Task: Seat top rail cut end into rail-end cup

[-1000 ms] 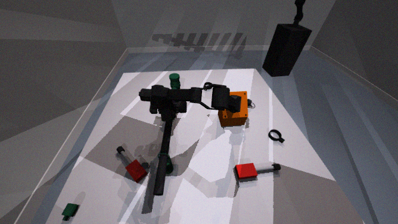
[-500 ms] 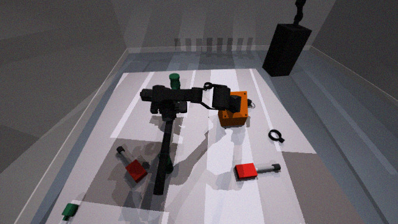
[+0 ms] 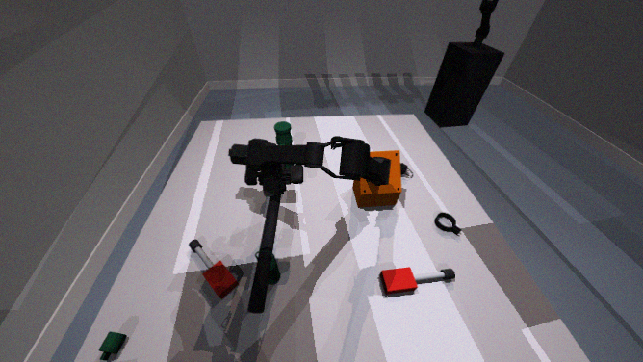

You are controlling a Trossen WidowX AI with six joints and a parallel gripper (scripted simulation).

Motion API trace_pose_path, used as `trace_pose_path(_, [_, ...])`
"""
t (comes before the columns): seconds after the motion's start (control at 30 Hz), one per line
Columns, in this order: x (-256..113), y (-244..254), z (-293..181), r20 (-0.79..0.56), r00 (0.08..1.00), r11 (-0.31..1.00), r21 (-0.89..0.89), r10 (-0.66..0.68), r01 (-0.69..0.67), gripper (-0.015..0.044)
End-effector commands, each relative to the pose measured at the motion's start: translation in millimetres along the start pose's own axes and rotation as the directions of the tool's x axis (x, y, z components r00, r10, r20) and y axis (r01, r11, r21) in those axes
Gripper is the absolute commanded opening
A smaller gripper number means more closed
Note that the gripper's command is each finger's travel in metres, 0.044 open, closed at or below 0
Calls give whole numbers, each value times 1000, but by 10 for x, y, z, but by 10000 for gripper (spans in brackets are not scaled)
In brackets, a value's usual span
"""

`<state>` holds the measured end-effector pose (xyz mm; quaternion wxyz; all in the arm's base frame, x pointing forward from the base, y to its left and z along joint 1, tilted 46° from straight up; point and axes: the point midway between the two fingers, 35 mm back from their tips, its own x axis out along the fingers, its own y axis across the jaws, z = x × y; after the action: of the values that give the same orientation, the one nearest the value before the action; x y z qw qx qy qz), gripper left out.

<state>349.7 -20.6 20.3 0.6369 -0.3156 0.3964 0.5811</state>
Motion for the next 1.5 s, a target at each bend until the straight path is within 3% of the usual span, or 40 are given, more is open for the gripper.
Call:
trace_pose_path(0.0, [-21, -8, -96, -10, 1000, 1000, 5, -9, 9, 0])
trace_pose_path(1.47, [9, -1, -26, 0, 1000, 1000, 0, 1, -1, 0])
